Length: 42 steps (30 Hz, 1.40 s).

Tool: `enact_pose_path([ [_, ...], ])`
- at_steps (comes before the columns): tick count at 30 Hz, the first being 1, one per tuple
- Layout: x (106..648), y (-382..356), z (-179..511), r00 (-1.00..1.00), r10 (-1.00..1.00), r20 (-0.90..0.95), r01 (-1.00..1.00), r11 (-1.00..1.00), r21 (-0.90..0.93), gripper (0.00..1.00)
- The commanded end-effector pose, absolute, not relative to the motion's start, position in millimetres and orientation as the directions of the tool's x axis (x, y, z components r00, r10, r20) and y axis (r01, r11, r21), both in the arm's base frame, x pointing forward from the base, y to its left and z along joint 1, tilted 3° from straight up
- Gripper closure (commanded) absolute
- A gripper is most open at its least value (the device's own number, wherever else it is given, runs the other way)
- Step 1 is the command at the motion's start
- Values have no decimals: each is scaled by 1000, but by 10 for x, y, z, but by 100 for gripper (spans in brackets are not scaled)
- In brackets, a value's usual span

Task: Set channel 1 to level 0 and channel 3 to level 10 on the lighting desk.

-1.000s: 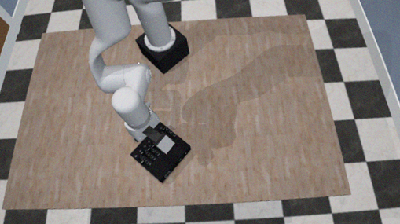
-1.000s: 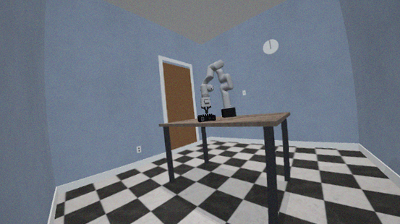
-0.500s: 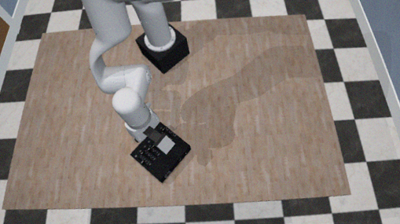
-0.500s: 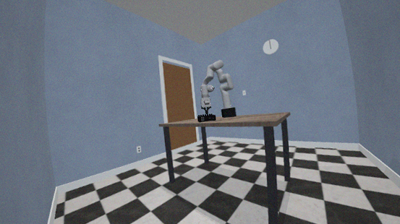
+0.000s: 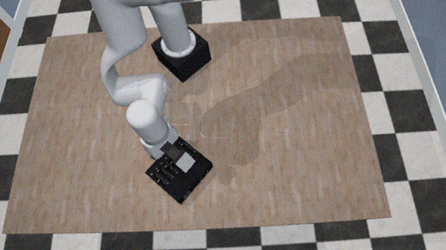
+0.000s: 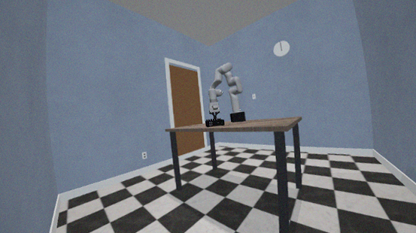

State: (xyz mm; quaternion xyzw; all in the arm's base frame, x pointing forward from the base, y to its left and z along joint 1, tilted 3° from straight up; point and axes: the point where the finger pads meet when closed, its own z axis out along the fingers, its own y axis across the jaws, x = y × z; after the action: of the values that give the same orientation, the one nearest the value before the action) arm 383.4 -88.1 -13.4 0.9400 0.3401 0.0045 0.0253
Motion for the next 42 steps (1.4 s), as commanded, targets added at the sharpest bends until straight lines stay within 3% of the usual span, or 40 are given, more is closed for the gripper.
enact_pose_path([
  [1, 3849, -885, -130, 769, 640, -6, 639, -767, 54, 100],
  [42, 3877, -861, -130, 769, 640, -6, 639, -767, 54, 100],
])
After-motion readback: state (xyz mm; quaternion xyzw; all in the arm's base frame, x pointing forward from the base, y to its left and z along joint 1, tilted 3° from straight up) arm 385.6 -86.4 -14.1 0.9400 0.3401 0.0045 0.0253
